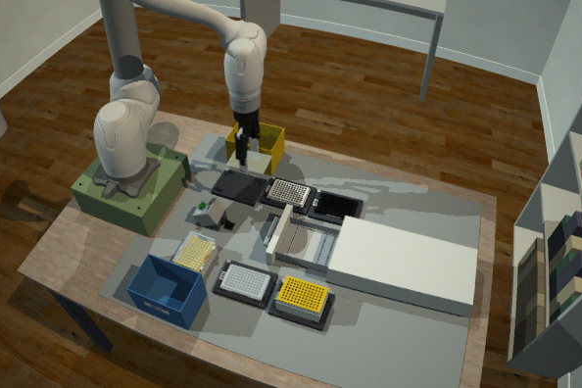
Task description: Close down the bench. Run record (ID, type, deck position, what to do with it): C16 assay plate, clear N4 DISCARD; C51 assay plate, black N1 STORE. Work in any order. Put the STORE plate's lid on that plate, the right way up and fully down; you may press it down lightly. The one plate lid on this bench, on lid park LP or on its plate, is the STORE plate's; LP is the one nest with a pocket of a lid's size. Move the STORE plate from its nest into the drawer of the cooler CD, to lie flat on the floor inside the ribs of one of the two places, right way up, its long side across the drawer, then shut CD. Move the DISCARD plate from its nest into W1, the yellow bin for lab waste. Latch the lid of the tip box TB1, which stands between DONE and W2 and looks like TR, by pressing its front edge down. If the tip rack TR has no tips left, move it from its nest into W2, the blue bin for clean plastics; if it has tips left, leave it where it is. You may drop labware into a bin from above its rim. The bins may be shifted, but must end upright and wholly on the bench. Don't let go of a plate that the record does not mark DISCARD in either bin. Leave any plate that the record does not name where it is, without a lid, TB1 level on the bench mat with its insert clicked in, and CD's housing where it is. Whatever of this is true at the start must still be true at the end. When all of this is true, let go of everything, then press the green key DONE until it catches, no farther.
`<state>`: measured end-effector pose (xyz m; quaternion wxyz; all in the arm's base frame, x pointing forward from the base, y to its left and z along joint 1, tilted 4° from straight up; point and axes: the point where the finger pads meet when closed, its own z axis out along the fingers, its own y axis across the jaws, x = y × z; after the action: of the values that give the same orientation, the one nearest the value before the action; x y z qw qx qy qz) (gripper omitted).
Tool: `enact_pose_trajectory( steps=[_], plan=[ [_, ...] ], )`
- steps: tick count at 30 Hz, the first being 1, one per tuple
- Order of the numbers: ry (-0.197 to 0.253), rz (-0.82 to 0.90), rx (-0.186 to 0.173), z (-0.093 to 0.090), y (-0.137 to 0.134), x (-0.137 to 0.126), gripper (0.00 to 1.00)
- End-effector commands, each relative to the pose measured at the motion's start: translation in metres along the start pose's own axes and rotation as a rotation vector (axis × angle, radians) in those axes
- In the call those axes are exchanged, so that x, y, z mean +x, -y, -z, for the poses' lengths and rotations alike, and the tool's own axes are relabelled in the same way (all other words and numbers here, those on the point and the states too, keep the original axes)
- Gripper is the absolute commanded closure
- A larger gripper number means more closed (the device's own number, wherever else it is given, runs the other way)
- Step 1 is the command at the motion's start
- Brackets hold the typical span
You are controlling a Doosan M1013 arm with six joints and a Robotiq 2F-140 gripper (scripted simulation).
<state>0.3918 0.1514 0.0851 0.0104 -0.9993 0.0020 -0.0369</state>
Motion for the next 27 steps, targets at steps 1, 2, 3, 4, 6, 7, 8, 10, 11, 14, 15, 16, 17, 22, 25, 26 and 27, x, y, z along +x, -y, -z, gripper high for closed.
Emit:
enact_pose_trajectory(
  steps=[1,2,3,4,6,7,8,10,11,14,15,16,17,22,25,26,27],
  plan=[
    [0.0,0.0,0.0,0.0,0.0,0.006,1.0],
    [0.0,0.0,0.0,0.0,0.0,0.009,1.0],
    [0.0,0.0,0.0,0.0,0.0,0.011,1.0],
    [0.0,0.0,0.0,0.0,0.0,0.014,1.0],
    [0.0,0.0,0.0,0.0,0.001,0.019,1.0],
    [0.0,0.0,0.0,0.0,0.001,0.022,1.0],
    [0.0,0.0,0.0,0.0,0.001,0.025,1.0],
    [0.0,0.0,0.0,0.0,0.001,0.03,1.0],
    [0.0,0.0,0.0,0.0,0.001,0.033,1.0],
    [0.0,0.0,0.0,0.0,0.001,0.041,1.0],
    [0.0,0.0,0.0,0.0,0.001,0.041,1.0],
    [0.0,0.0,0.0,0.0,0.001,0.041,1.0],
    [0.0,0.0,0.0,0.0,0.001,0.043,1.0],
    [0.0,0.0,0.0,0.0,0.002,0.057,1.0],
    [0.0,0.0,0.0,0.0,0.002,0.065,1.0],
    [0.0,0.0,0.0,0.0,0.002,0.067,1.0],
    [0.0,0.0,0.0,0.0,0.002,0.07,1.0]
  ],
)
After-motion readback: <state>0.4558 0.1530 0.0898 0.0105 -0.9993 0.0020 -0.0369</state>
